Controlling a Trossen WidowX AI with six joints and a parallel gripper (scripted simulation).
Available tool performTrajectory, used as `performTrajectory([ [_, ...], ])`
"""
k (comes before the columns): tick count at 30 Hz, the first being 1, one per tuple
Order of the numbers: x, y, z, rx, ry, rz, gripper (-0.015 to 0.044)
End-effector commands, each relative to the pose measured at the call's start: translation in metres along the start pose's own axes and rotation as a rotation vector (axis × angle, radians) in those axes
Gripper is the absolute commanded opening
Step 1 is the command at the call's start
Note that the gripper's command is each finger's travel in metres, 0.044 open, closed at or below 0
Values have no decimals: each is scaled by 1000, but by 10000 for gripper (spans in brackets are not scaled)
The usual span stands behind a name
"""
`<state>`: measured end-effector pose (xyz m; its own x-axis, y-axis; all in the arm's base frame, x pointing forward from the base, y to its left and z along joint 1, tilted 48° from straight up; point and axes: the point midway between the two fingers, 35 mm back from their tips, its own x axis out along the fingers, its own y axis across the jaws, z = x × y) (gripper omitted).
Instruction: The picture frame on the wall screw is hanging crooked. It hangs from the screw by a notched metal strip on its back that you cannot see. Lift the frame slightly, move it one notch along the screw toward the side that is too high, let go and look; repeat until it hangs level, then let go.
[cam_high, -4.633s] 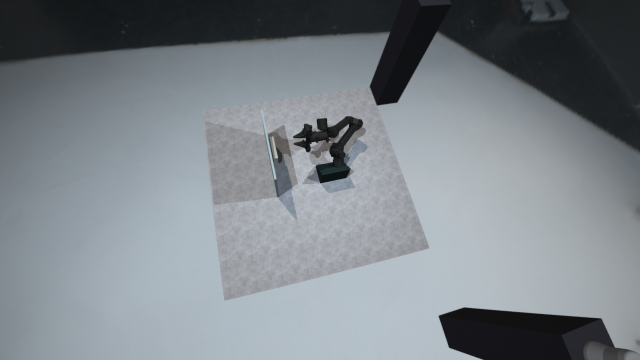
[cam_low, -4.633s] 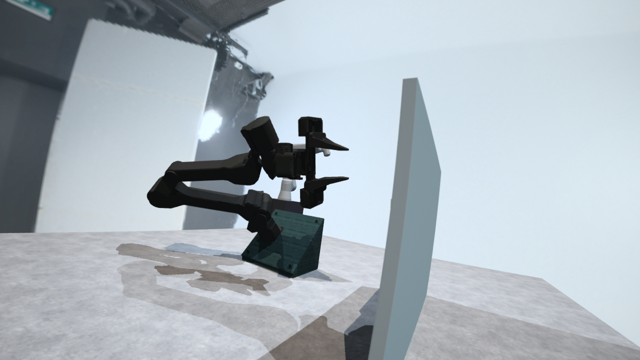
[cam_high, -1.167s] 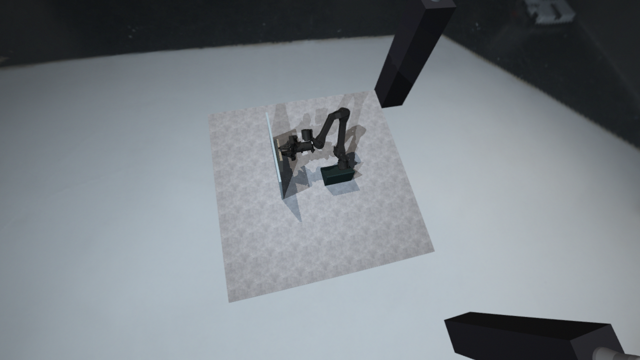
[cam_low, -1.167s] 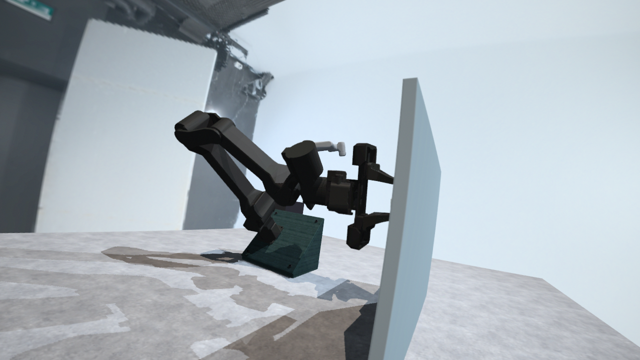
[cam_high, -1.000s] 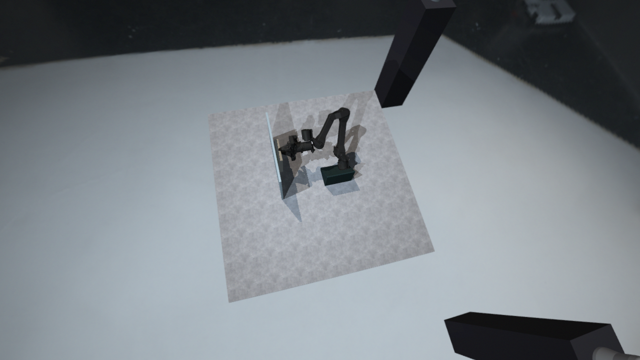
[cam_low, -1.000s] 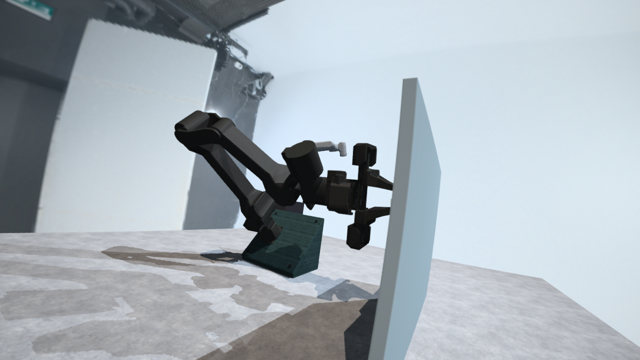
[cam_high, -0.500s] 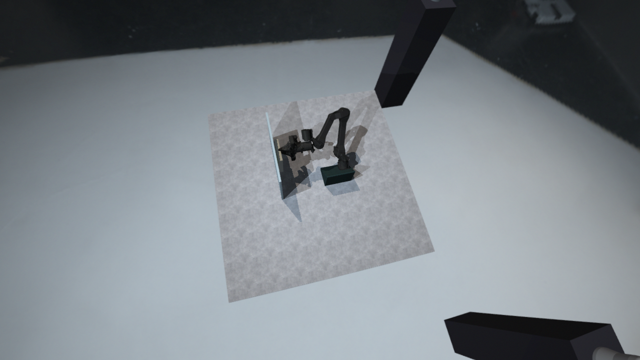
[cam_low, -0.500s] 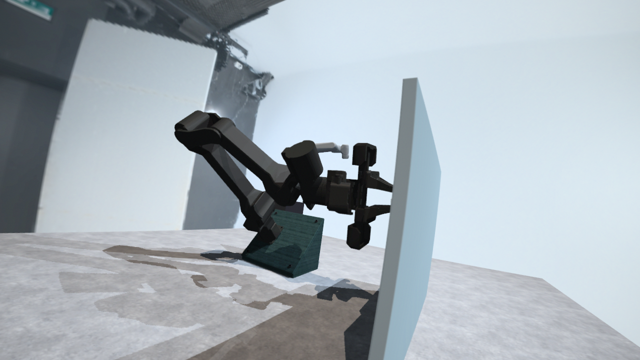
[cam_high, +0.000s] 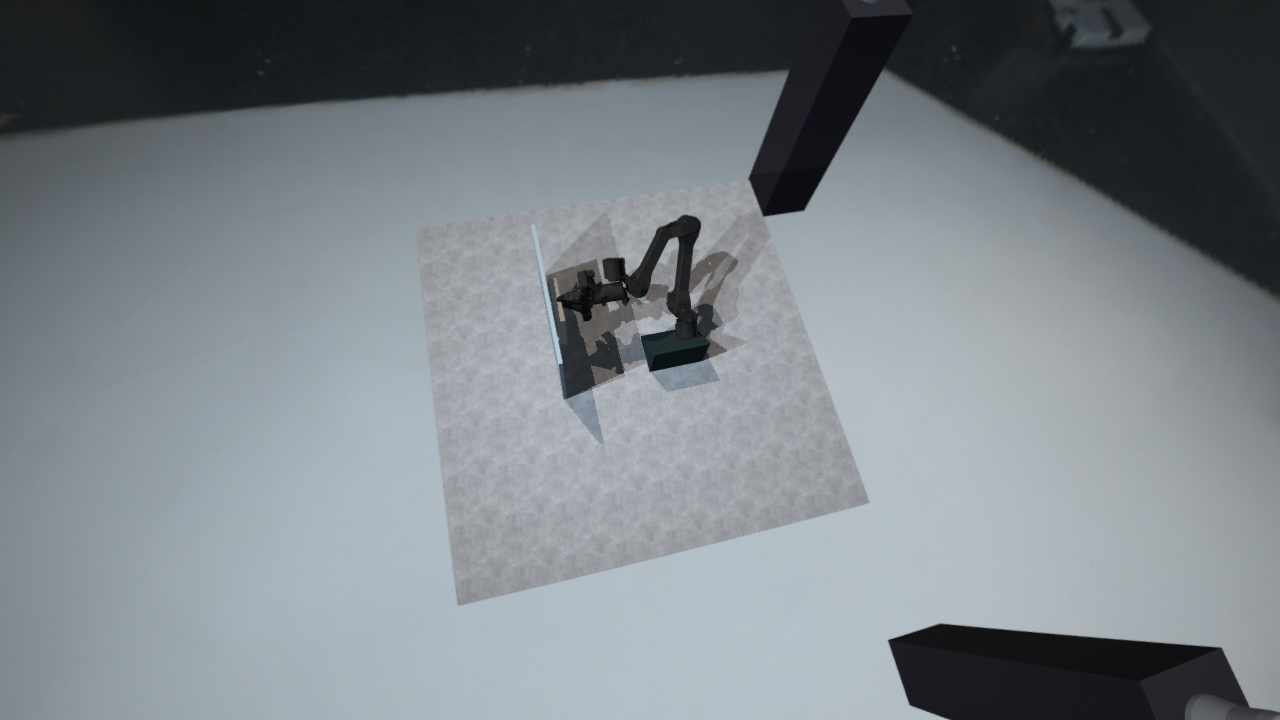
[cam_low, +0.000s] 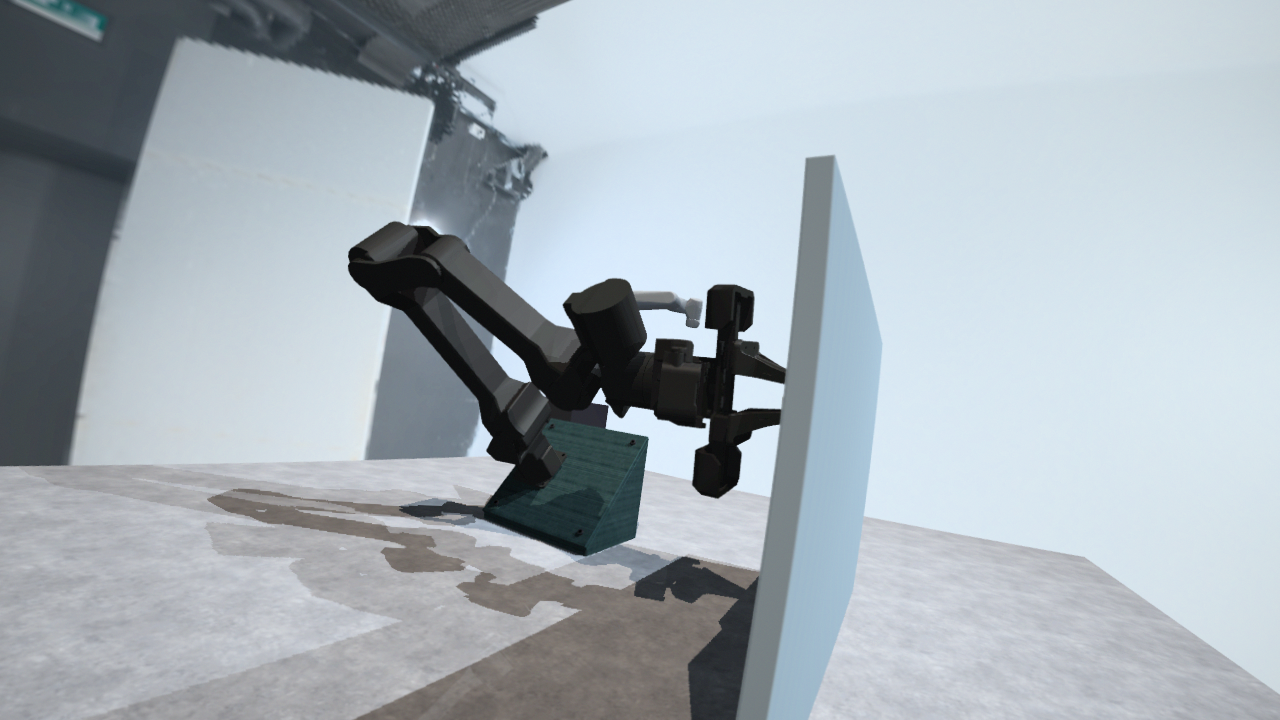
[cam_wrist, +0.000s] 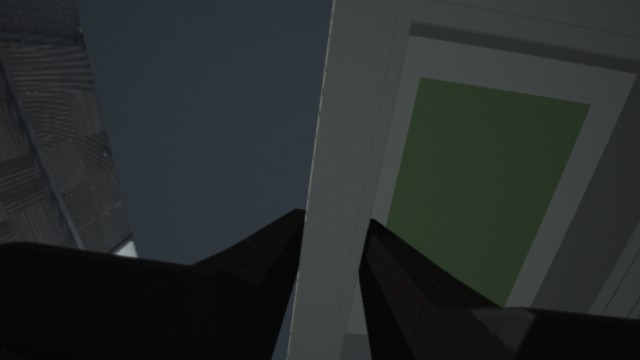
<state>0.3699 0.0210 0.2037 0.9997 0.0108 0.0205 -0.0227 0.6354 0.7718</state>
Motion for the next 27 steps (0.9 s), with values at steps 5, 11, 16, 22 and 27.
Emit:
performTrajectory([
  [5, 0, 4, 0, -4, 1, 6, 0],
  [11, 0, 6, 0, -4, 1, 6, 0],
  [16, 0, 8, 0, -4, 1, 6, 0],
  [22, 0, 10, 0, -4, 1, 6, 0],
  [27, 0, 11, 0, -4, 1, 6, 0],
])
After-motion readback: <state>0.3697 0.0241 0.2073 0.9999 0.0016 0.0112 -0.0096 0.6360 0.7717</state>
